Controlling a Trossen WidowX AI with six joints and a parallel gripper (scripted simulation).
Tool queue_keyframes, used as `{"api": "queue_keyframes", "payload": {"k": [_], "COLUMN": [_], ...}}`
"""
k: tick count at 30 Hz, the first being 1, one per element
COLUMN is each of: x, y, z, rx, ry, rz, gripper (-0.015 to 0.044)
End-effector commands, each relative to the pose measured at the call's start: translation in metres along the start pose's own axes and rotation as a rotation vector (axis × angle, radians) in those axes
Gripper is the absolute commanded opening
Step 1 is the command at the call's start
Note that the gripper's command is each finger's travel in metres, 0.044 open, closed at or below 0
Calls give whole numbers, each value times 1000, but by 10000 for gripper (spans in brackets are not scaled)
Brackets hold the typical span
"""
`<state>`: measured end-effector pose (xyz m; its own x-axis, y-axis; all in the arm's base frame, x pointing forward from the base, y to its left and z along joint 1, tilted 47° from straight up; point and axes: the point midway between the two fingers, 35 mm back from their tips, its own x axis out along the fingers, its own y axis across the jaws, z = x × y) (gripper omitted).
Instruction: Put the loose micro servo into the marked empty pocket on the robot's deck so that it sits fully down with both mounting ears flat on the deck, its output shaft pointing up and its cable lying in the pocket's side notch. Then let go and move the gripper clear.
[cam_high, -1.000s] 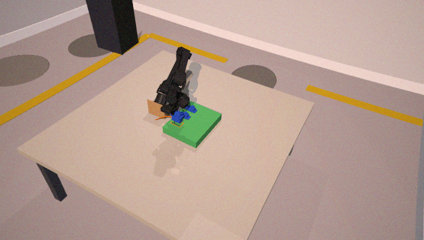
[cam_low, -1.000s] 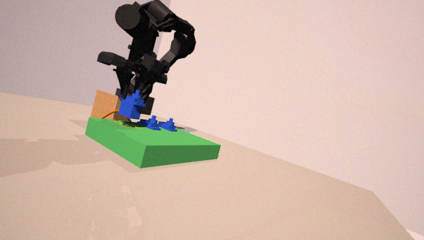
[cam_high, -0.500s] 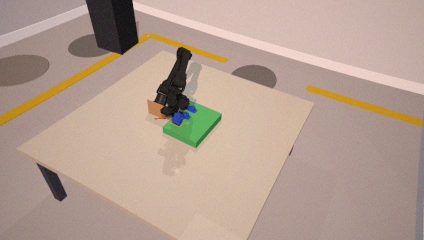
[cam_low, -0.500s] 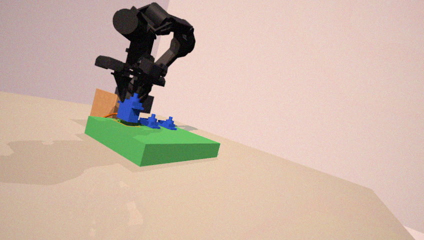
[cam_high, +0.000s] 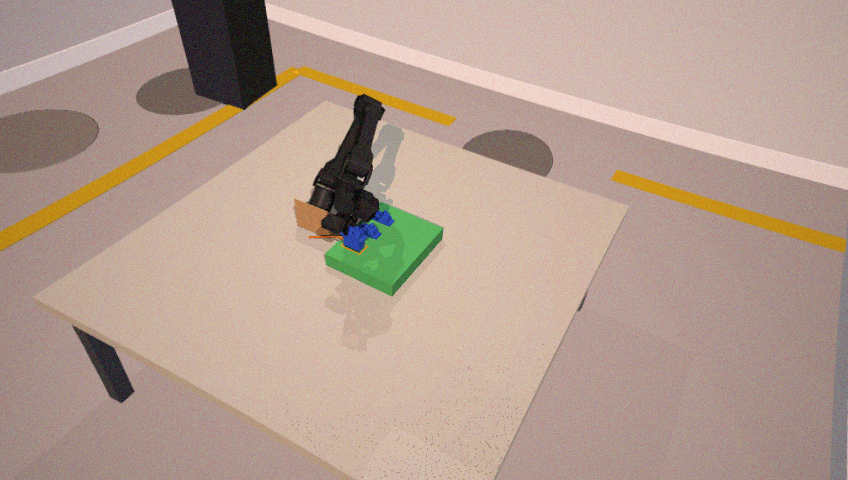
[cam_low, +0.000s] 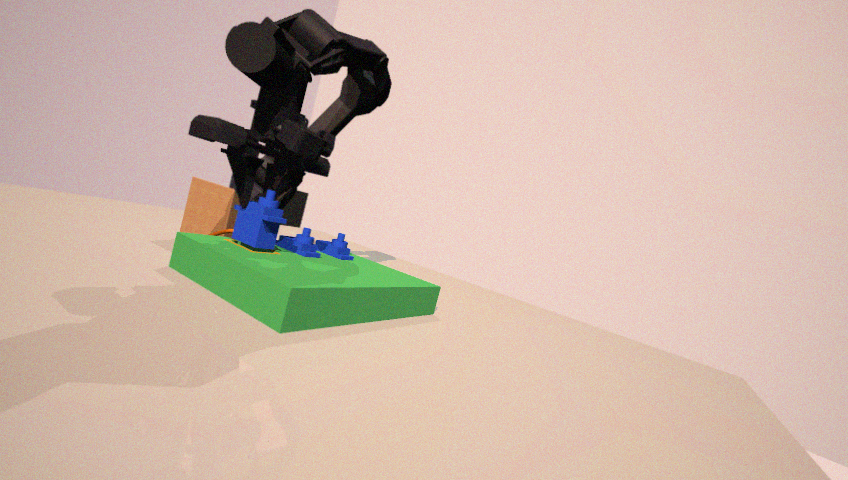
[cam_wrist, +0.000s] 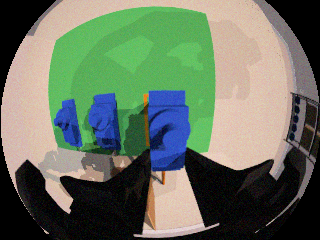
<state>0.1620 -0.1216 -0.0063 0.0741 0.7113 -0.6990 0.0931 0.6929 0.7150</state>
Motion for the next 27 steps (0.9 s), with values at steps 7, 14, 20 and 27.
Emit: {"api": "queue_keyframes", "payload": {"k": [7, 14, 20, 27], "x": [8, 12, 12, 12], "y": [1, 1, 1, 1], "z": [0, 0, 0, 0], "rx": [8, 8, 8, 8], "ry": [-2, -2, -2, -2], "rz": [5, 5, 5, 5], "gripper": [0, 0, 0, 0]}}
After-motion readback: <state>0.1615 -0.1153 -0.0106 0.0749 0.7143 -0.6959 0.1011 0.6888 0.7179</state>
